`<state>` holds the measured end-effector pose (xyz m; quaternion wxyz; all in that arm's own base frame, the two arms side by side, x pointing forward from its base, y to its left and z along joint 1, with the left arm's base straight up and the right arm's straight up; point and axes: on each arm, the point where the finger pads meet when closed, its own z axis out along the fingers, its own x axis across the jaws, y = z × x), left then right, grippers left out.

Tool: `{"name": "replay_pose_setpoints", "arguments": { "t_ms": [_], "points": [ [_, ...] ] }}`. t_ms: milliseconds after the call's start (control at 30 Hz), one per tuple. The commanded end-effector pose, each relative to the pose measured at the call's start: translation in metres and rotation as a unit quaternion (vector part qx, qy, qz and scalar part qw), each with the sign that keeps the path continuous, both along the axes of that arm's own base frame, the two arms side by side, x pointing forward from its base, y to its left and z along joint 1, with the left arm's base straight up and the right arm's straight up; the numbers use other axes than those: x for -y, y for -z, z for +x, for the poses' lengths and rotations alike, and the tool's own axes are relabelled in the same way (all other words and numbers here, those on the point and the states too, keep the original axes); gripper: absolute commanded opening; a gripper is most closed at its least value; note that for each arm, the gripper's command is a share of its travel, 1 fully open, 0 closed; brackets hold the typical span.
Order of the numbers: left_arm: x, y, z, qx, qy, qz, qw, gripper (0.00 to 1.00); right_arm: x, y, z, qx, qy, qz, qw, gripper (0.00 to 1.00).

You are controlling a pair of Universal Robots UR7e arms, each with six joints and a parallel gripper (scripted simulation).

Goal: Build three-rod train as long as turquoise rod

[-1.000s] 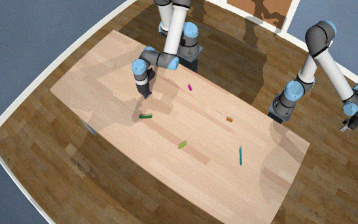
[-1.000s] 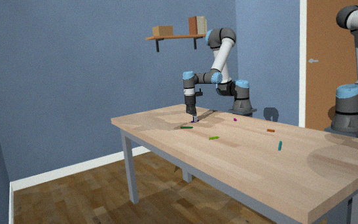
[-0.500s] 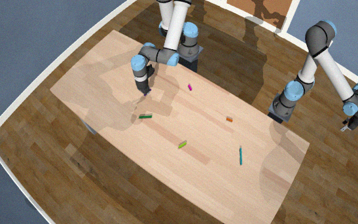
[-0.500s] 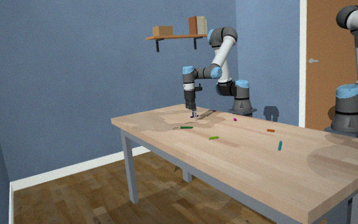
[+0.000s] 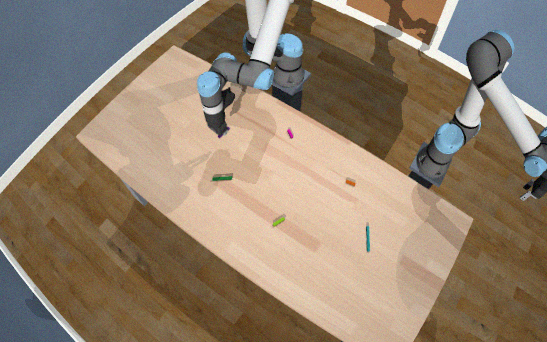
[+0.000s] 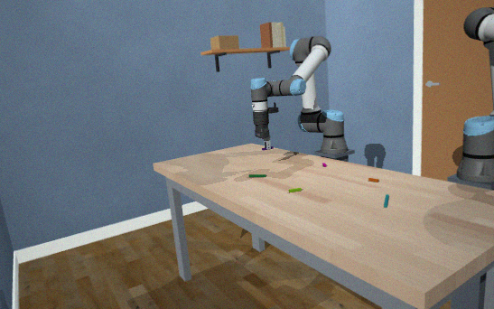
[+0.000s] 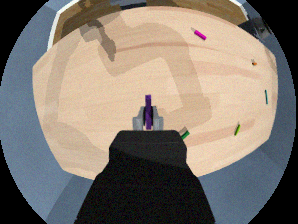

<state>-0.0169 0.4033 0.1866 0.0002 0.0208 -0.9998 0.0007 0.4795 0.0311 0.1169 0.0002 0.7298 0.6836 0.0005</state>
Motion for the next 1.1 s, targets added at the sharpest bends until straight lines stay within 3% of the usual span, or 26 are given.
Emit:
{"name": "replay_pose_setpoints", "arguments": {
  "t_ms": [0,1067],
  "points": [
    [-0.0003,-0.0004,0.0001,0.0,0.0,0.001,1.0,1.0,-0.0002,-0.0042,0.0003,0.0,0.0,0.0,1.0,0.24],
    [-0.0003,-0.0004,0.0001,0.0,0.0,0.001,1.0,1.0,-0.0048,-0.0043,-0.0007,0.0,0.026,0.0,1.0,0.24]
  ]
}}
